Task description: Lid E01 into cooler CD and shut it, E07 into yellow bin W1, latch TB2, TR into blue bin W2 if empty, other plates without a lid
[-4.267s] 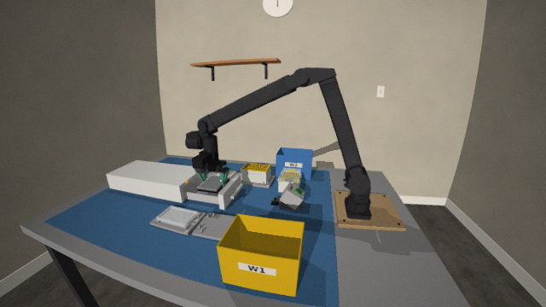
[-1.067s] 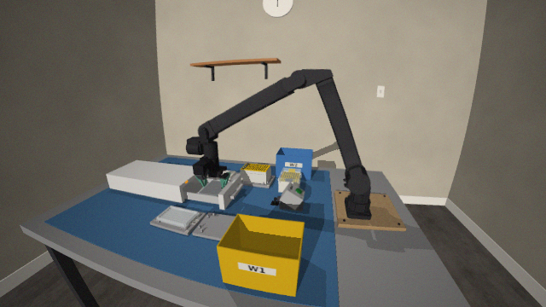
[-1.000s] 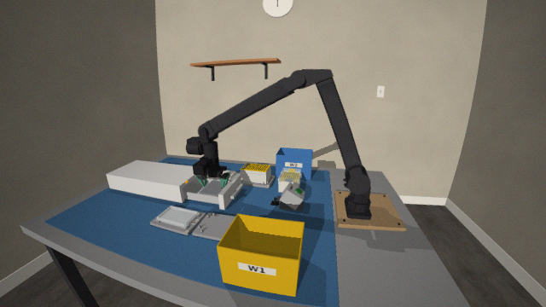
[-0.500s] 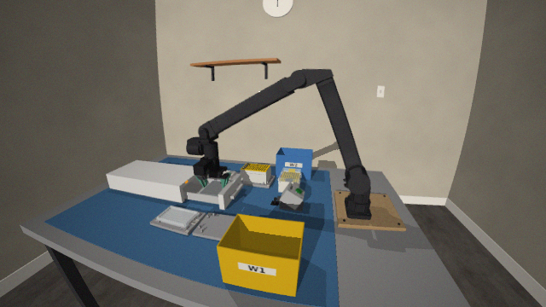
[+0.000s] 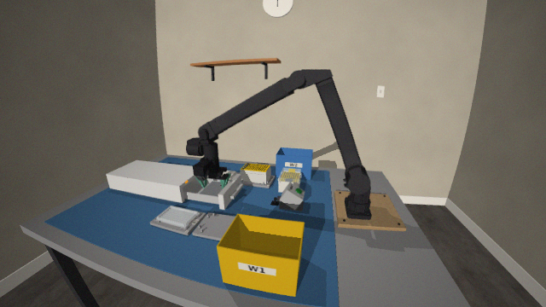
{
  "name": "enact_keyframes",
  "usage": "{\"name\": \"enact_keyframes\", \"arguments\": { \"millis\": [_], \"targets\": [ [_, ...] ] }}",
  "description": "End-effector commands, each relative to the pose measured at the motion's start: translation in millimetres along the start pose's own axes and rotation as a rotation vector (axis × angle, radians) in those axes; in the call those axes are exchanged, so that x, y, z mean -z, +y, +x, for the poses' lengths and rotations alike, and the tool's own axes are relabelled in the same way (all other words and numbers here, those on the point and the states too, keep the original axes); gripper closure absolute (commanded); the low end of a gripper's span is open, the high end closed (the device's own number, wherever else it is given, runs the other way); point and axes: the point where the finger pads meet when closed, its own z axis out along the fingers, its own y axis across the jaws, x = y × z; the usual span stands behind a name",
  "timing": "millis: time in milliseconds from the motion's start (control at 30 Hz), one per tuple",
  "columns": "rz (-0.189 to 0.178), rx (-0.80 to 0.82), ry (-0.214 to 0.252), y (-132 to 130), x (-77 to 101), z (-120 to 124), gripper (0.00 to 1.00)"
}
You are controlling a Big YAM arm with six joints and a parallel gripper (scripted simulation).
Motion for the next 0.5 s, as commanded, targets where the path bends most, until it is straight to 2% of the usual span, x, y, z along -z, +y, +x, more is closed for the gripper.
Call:
{"name": "enact_keyframes", "arguments": {
  "millis": [0,67,200,400,467],
  "targets": [
    [0.024,-0.007,0.001,-10.4,1.9,-1.6,1.00],
    [0.026,-0.007,0.001,-8.6,4.6,-1.5,1.00],
    [0.011,-0.007,0.001,-4.5,-3.2,-1.1,1.00],
    [0.029,-0.007,0.001,-9.4,2.4,-0.6,1.00],
    [0.023,-0.007,0.001,-8.2,-2.5,-0.4,1.00]
  ]
}}
